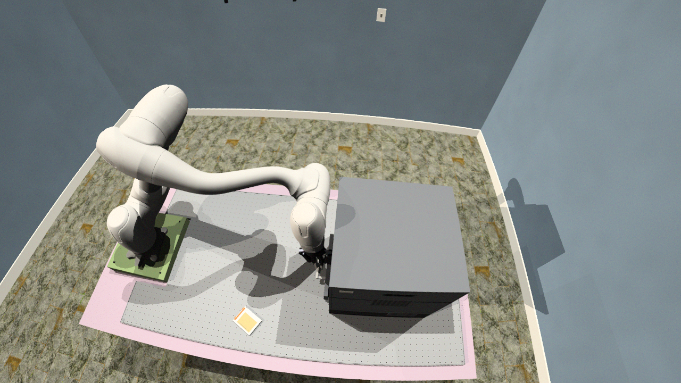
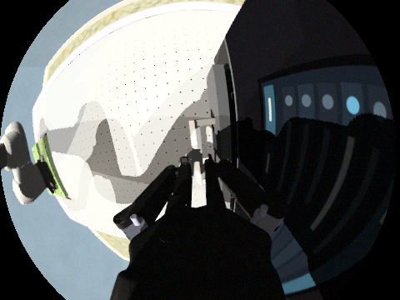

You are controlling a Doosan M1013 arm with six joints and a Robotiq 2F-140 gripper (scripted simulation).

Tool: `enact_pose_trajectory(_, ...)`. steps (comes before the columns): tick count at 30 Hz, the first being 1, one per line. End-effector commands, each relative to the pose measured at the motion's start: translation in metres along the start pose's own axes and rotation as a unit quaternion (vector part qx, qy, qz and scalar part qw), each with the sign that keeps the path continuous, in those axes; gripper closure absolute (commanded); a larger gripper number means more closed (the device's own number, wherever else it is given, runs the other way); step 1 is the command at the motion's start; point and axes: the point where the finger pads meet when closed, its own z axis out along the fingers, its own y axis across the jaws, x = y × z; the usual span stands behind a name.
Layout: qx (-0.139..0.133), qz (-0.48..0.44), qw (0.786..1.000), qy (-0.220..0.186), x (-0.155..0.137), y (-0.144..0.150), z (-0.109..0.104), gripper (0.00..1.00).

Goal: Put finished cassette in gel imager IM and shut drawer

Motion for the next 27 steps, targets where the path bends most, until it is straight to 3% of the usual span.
enact_pose_trajectory(1,0.001,0.000,1.000,0.000,0.000,-0.004,0.000,0.90)
enact_pose_trajectory(27,0.001,0.000,1.000,0.000,0.000,-0.033,-0.002,0.90)
